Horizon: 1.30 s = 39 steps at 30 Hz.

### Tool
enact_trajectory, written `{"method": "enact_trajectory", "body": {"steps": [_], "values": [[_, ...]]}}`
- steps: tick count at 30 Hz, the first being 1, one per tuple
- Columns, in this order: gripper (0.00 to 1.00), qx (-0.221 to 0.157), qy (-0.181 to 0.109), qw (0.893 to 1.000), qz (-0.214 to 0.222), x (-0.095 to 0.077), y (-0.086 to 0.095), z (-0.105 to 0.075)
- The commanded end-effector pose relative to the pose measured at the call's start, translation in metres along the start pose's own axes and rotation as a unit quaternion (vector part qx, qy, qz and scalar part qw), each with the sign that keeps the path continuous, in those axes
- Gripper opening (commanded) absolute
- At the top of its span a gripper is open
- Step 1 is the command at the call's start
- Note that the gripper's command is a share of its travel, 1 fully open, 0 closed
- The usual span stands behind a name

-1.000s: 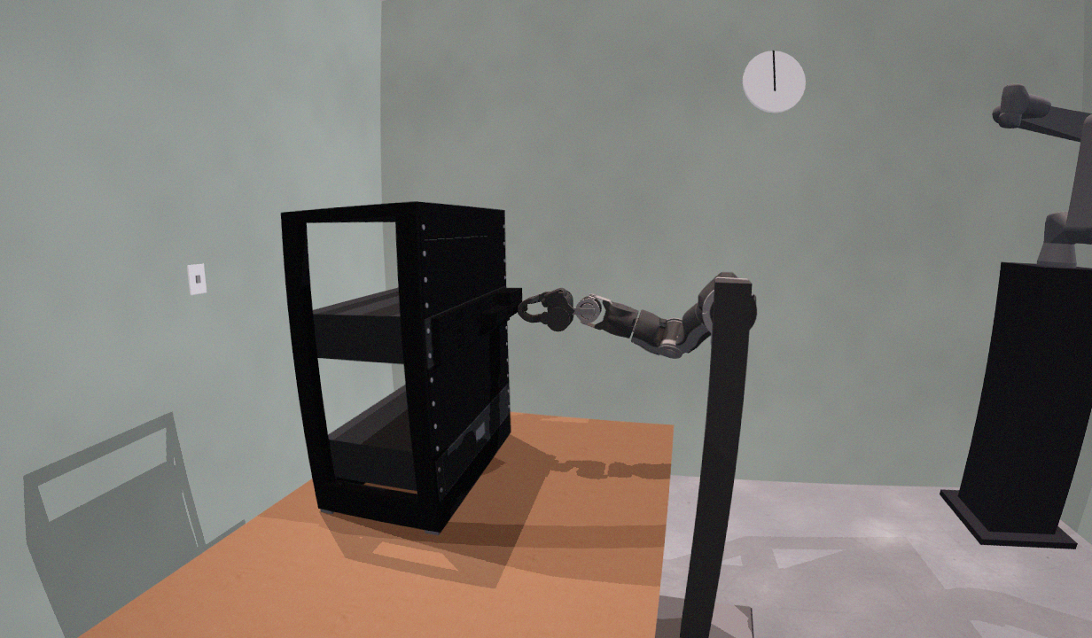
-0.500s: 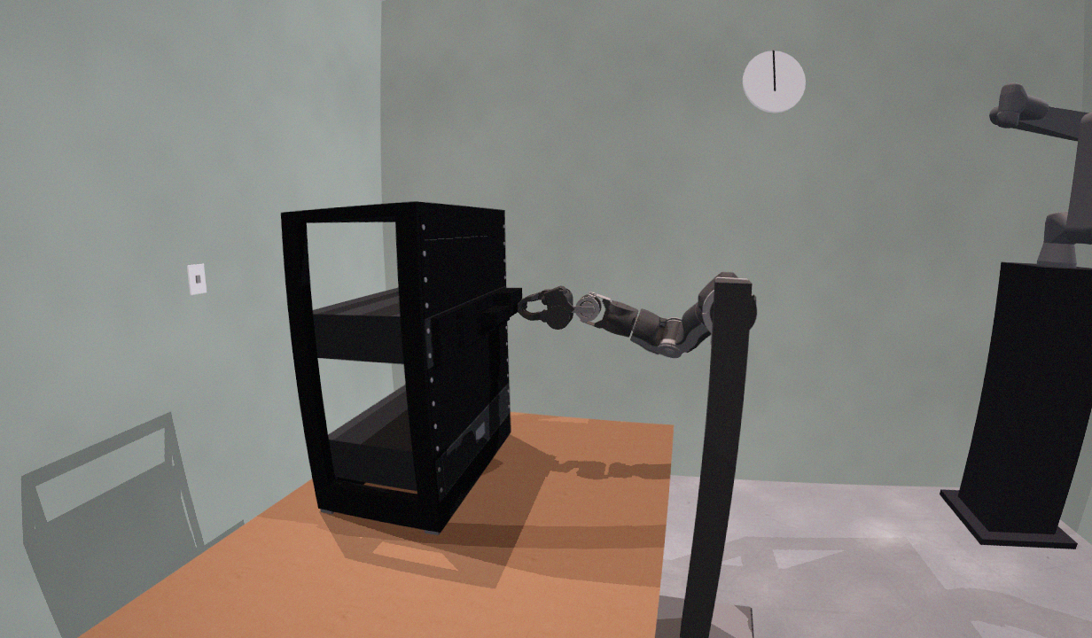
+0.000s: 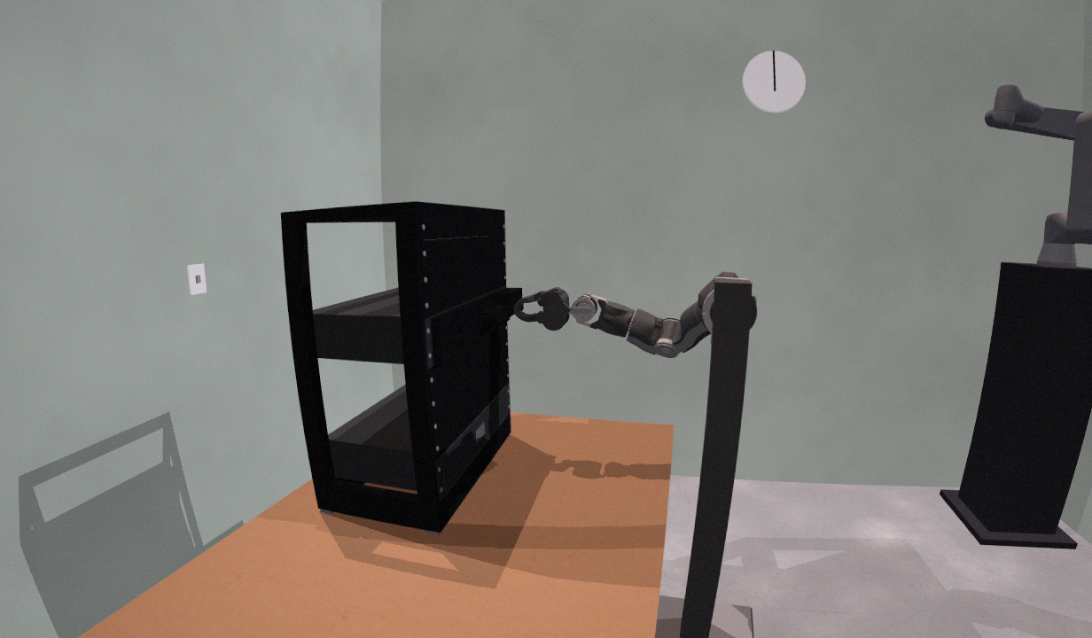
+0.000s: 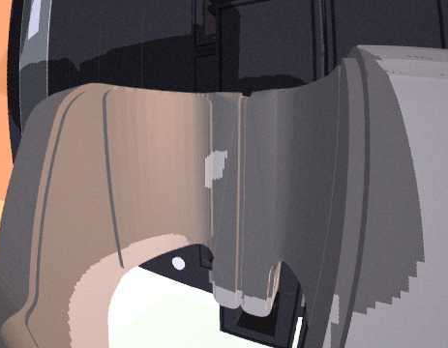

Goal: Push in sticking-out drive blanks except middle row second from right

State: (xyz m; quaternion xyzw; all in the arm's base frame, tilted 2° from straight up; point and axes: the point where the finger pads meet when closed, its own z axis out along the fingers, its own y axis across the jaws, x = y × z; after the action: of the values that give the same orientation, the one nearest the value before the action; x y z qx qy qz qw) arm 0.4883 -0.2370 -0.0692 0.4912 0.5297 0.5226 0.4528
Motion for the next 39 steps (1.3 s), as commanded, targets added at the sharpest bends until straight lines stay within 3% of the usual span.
{"method": "enact_trajectory", "body": {"steps": [1,39], "values": [[0.0,-0.002,0.002,1.0,-0.002,0.002,0.001,0.001],[0.0,-0.003,0.002,1.0,-0.003,0.003,0.005,0.021]]}}
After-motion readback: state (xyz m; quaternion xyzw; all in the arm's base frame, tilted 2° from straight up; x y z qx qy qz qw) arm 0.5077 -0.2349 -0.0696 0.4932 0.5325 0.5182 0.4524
